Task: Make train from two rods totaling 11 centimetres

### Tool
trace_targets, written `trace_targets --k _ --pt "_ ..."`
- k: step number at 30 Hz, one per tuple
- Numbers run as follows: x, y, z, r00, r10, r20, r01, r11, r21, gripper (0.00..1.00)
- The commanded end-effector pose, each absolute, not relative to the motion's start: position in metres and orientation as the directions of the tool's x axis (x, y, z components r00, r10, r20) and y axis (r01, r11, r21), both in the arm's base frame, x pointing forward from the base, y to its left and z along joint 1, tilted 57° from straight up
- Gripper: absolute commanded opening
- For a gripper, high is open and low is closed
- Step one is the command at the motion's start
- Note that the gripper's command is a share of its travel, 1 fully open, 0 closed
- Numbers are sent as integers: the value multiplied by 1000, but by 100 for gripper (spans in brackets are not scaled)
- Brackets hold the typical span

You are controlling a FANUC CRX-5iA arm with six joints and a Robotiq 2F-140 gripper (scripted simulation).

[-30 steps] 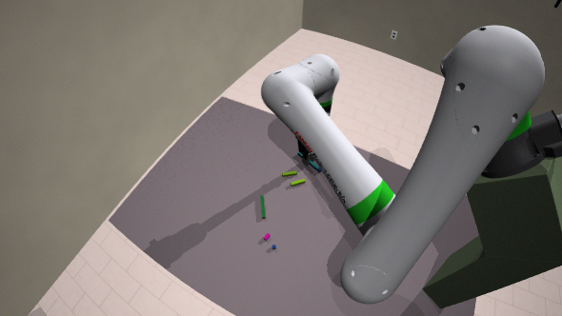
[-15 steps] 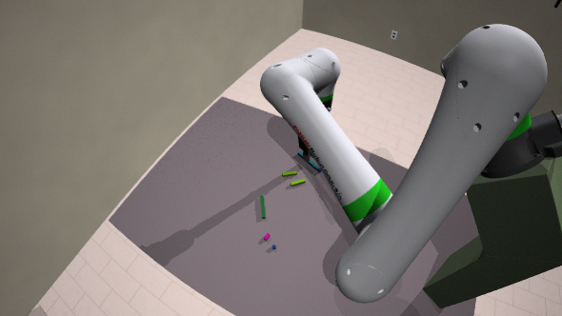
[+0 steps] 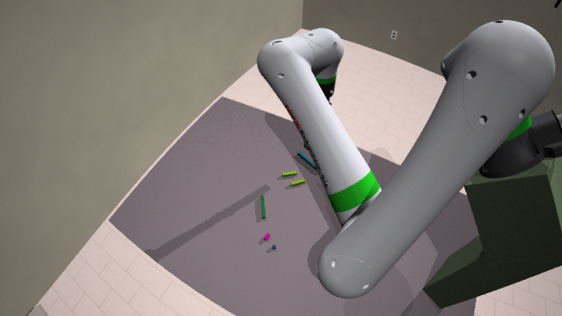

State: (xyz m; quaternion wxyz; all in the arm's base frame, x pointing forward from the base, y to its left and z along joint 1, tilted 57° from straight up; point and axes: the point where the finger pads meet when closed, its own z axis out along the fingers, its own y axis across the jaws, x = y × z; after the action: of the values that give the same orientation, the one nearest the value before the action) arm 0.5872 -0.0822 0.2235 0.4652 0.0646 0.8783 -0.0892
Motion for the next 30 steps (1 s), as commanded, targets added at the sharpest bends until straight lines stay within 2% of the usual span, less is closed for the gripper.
trace_targets --k 1,7,8,30 --pt "582 -81 228 -559 30 -829 197 976 -97 15" --pt "580 -80 228 -559 30 -829 197 976 -97 15" --pt "580 -80 228 -559 30 -829 197 976 -97 100" --pt "580 -80 229 -559 30 -829 197 976 -97 100"
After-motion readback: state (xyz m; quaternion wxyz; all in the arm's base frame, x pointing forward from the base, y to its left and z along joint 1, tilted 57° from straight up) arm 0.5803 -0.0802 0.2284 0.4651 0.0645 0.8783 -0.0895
